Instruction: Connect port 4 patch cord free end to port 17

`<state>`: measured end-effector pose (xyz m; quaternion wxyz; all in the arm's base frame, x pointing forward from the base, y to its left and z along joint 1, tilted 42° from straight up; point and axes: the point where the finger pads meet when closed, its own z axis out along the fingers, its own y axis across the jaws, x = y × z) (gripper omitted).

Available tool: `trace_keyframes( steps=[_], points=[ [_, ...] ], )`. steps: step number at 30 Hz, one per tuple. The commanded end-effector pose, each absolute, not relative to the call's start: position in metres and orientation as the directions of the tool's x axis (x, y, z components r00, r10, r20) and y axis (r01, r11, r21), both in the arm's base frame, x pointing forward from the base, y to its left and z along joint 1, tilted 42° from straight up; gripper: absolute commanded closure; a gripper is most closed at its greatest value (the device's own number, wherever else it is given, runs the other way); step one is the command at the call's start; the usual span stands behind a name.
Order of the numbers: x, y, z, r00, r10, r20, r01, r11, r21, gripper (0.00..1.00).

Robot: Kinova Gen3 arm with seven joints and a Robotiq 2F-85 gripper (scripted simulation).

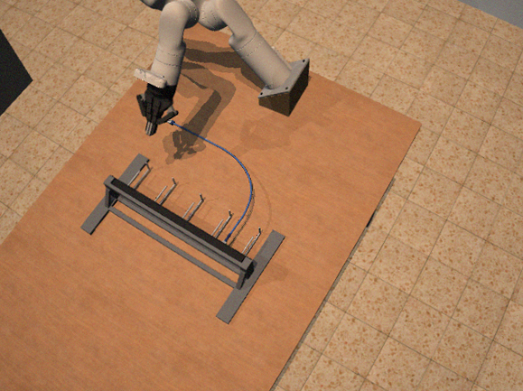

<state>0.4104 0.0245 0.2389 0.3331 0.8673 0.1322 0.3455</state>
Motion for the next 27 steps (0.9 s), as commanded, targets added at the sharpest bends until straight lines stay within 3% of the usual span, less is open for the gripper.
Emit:
trace_keyframes(
  steps=[1,27],
  points=[
    [0.411,0.024,0.241,0.724,0.458,0.516,-0.005,-0.744,0.668,1.00],
    [0.458,-0.009,0.204,0.724,0.458,0.516,-0.005,-0.744,0.668,1.00]
  ],
)
